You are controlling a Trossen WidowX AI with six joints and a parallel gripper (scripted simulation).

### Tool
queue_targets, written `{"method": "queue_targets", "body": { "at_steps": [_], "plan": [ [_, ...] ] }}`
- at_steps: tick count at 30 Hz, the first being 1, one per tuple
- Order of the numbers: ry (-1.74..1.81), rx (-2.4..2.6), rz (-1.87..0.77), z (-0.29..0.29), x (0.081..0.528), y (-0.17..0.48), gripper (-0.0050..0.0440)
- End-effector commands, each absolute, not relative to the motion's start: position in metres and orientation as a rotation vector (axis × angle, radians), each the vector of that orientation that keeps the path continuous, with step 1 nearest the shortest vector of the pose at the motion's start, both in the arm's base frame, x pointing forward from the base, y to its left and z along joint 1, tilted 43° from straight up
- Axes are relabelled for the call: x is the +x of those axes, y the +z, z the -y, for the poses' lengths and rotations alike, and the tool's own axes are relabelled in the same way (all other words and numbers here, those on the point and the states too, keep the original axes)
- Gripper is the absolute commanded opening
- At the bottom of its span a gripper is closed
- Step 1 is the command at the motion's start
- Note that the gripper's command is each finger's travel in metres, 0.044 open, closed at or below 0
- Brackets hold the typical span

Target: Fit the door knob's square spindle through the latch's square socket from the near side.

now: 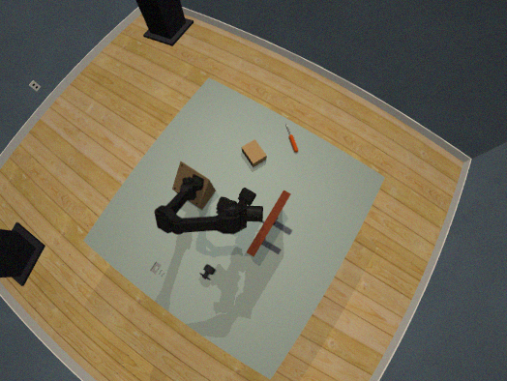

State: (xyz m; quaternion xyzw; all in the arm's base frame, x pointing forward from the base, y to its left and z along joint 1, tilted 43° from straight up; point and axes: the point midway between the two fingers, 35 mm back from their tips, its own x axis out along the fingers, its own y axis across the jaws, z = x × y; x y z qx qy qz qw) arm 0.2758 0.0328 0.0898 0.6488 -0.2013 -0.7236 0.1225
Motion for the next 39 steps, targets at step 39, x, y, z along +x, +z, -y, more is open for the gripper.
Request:
{"method": "queue_targets", "body": {
  "at_steps": [39],
  "plan": [
    [-2.104,1.91,0.587,-0.0332,0.2777,0.0912,0.0]
  ]
}}
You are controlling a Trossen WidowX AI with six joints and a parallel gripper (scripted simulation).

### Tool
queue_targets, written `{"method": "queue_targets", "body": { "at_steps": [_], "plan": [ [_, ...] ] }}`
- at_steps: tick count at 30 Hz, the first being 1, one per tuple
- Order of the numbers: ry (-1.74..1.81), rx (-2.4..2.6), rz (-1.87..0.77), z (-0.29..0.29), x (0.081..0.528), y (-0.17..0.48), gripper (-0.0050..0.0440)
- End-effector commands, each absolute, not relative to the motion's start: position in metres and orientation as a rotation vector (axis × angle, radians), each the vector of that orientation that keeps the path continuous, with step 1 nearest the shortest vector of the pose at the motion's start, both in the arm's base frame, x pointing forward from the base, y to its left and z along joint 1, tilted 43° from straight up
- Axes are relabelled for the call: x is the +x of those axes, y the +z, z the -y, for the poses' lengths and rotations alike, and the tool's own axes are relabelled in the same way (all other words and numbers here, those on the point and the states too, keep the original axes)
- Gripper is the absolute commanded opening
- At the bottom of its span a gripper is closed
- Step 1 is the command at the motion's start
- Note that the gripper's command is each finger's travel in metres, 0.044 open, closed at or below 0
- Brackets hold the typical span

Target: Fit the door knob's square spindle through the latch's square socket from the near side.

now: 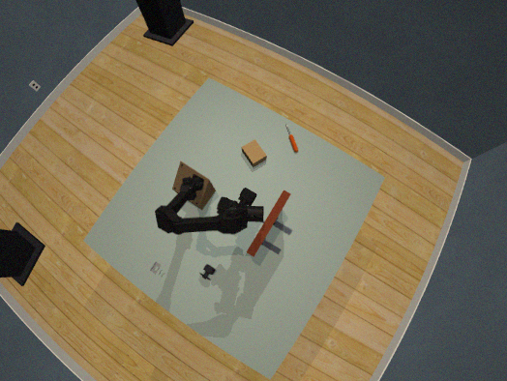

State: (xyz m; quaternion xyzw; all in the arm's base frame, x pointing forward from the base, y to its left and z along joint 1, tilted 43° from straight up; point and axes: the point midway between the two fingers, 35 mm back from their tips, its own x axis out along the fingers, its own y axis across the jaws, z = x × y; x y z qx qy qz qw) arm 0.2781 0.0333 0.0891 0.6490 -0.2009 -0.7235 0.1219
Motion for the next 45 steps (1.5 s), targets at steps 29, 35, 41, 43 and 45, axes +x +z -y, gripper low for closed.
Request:
{"method": "queue_targets", "body": {
  "at_steps": [29,35,41,43,45],
  "plan": [
    [-2.105,1.906,0.587,-0.0331,0.2814,0.0905,0.0],
    [-2.105,1.906,0.587,-0.0331,0.2814,0.0905,0.0],
    [-2.104,1.907,0.582,-0.034,0.2795,0.0911,0.0],
    [-2.103,1.907,0.581,-0.0344,0.2787,0.0913,0.0],
    [-2.103,1.908,0.58,-0.0345,0.2784,0.0914,0.0]
  ]
}}
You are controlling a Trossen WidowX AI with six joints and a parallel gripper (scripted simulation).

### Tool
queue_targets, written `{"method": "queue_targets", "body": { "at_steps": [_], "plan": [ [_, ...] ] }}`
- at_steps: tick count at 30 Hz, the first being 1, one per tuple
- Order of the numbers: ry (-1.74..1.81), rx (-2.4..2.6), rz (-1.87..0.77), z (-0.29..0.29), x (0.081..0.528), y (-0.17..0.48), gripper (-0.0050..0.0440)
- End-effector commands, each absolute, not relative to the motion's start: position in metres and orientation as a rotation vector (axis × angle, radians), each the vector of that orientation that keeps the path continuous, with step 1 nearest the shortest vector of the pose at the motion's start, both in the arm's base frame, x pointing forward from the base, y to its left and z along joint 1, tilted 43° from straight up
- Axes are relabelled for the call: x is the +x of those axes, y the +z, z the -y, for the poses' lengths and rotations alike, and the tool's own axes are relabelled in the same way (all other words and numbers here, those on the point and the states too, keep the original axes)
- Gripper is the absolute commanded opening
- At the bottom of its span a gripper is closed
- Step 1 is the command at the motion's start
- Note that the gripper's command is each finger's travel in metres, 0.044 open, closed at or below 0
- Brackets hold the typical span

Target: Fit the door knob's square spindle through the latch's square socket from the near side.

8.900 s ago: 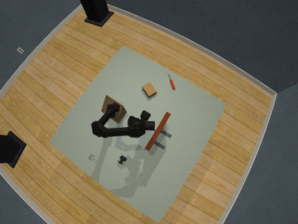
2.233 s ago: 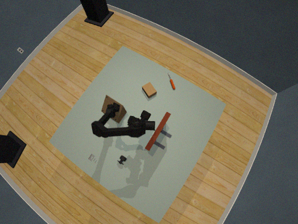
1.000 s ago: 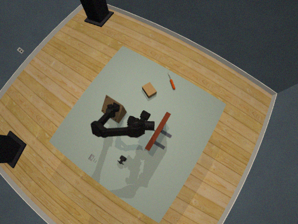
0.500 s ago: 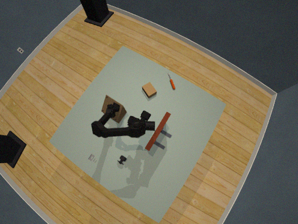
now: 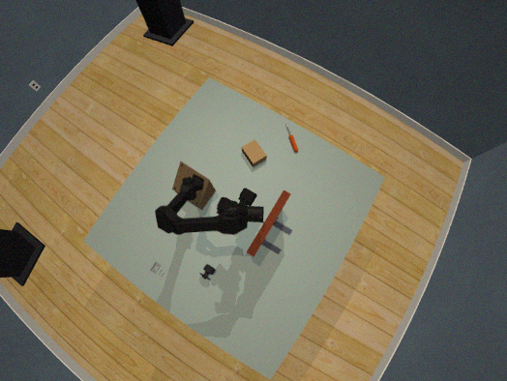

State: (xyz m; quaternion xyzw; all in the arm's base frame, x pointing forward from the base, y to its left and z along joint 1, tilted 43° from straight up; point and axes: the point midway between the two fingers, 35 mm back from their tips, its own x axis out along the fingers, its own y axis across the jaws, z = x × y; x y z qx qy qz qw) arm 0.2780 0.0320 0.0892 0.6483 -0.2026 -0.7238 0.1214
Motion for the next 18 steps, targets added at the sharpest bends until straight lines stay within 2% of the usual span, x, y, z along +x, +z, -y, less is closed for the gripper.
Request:
{"method": "queue_targets", "body": {
  "at_steps": [1,18],
  "plan": [
    [-2.103,1.908,0.58,-0.0345,0.2784,0.0914,0.0],
    [-2.104,1.906,0.58,-0.0349,0.2773,0.0908,0.0]
  ]
}}
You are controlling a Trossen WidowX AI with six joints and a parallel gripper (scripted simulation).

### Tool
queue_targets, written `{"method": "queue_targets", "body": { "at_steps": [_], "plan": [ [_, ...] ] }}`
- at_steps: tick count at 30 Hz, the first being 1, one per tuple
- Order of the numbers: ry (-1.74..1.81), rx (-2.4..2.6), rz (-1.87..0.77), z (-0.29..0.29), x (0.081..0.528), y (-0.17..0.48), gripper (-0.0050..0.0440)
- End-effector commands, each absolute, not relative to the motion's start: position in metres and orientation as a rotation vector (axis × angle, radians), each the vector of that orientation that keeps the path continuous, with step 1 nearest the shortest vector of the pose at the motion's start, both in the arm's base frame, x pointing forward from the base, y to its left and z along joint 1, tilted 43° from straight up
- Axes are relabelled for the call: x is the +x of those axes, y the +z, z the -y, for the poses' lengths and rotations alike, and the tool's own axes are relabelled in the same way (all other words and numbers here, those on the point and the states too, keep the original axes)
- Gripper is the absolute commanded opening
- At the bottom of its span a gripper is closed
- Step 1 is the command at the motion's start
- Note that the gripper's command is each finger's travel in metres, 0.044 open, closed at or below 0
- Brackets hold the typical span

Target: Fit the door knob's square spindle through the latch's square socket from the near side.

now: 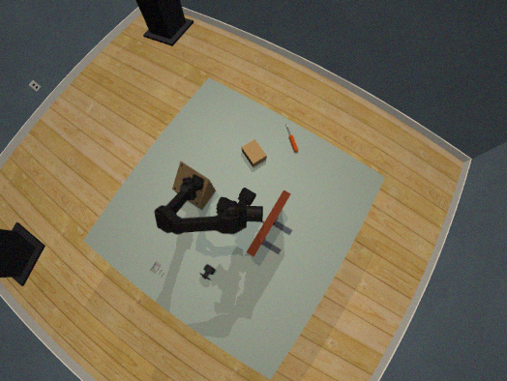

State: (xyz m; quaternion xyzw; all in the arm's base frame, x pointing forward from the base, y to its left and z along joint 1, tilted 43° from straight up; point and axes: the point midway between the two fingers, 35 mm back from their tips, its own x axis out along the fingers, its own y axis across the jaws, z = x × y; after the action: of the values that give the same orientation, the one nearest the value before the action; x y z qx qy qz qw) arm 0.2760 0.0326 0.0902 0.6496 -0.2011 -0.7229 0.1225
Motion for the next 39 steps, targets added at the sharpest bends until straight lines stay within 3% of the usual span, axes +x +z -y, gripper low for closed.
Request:
{"method": "queue_targets", "body": {
  "at_steps": [1,39],
  "plan": [
    [-2.104,1.906,0.58,-0.0349,0.2778,0.0907,0.0],
    [-2.104,1.91,0.585,-0.0336,0.2767,0.0907,0.0]
  ]
}}
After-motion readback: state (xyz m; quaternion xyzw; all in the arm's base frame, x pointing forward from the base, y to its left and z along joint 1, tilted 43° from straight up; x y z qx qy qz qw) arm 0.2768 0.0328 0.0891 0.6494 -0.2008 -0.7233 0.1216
